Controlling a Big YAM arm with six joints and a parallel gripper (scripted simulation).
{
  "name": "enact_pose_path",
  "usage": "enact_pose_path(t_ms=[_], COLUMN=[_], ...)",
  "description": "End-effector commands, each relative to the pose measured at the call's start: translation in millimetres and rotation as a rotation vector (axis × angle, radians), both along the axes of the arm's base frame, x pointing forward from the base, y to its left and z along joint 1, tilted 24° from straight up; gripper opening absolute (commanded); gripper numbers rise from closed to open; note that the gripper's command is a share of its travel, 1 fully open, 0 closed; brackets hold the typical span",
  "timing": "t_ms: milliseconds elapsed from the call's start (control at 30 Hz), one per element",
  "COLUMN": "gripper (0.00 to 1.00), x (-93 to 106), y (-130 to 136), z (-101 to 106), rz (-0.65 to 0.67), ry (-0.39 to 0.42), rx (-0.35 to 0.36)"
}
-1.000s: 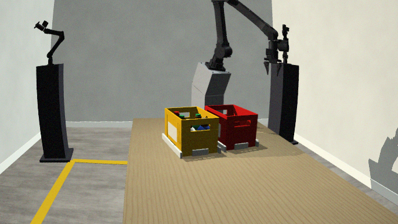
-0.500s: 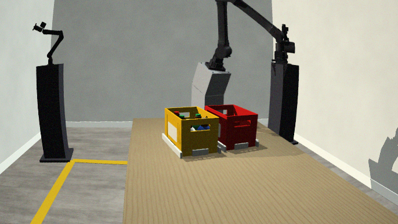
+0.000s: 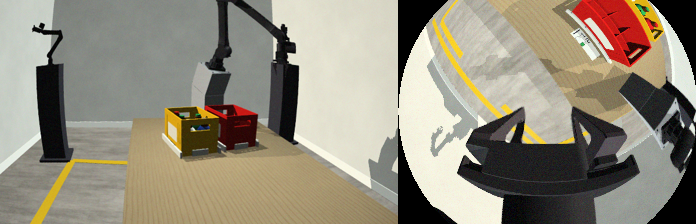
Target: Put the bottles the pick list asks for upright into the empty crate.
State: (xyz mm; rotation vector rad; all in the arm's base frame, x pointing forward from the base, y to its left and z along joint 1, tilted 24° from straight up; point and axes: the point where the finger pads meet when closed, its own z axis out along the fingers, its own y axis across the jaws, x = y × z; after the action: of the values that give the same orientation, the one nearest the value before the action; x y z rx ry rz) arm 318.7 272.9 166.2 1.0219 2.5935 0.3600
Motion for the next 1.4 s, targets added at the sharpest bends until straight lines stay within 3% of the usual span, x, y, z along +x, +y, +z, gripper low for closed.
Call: enact_pose_path(t_ms=[0, 167, 200, 433, 567, 1067, 1133, 1367], gripper=[0.61, 0.61, 0.61, 0.61, 0.61, 0.61, 0.61, 0.61], x=[5.7, 9.2, 5.1, 7.4, 8.0, 12.1, 12.1, 13.9], y=[6.1, 8.6, -4.9, -20.3, -25.1, -60.6, -60.6, -77.2], z=[14.8, 30.3, 4.9, -37.8, -46.7, -113.1, -113.1, -144.2], rz=[-0.004, -0.011, 0.024, 0.239, 0.296, 0.693, 0.693, 0.906], ry=[-0.021, -0.039, -0.026, -0.028, -0.035, -0.083, -0.083, -0.109], rx=[0.022, 0.041, 0.003, -0.106, -0.131, -0.301, -0.301, -0.391])
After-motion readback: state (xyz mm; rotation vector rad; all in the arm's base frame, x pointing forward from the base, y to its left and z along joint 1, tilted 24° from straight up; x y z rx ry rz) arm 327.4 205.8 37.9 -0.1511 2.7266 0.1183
